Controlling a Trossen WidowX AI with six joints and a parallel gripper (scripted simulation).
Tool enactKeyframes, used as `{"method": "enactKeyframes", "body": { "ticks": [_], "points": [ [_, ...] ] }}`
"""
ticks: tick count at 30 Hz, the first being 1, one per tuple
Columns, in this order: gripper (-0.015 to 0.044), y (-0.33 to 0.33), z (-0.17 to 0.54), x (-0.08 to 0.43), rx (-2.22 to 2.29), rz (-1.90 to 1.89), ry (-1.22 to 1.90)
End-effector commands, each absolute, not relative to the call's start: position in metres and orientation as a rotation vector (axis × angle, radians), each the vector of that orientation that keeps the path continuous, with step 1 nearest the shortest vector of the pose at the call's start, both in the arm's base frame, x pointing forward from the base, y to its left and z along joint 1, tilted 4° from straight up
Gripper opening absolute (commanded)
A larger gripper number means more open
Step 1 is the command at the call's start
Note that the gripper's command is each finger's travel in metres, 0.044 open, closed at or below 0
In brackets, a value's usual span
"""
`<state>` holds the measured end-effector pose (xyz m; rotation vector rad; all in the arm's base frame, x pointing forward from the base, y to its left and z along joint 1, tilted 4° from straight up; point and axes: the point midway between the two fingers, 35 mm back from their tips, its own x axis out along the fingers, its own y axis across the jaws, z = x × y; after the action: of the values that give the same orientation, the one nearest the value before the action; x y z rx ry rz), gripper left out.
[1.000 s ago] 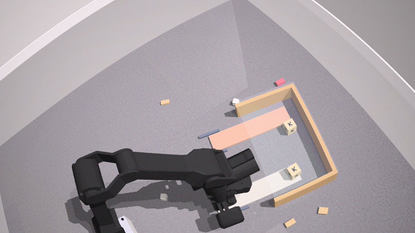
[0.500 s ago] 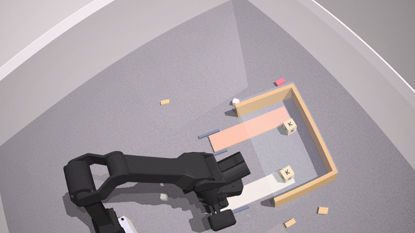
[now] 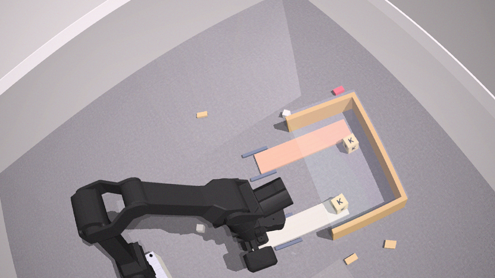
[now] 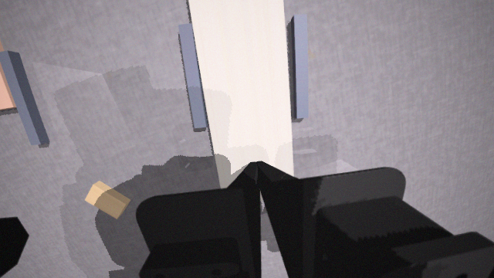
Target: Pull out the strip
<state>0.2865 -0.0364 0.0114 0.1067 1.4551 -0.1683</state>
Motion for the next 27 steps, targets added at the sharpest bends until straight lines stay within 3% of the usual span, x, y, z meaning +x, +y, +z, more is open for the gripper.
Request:
{"method": "enactKeyframes", "body": {
  "ticks": [1, 27],
  "points": [
    [0.0, -0.034, 0.004, 0.272, 0.112, -0.169, 1.488],
    [0.0, -0.026, 0.0, 0.235, 0.112, -0.168, 1.49]
  ]
}}
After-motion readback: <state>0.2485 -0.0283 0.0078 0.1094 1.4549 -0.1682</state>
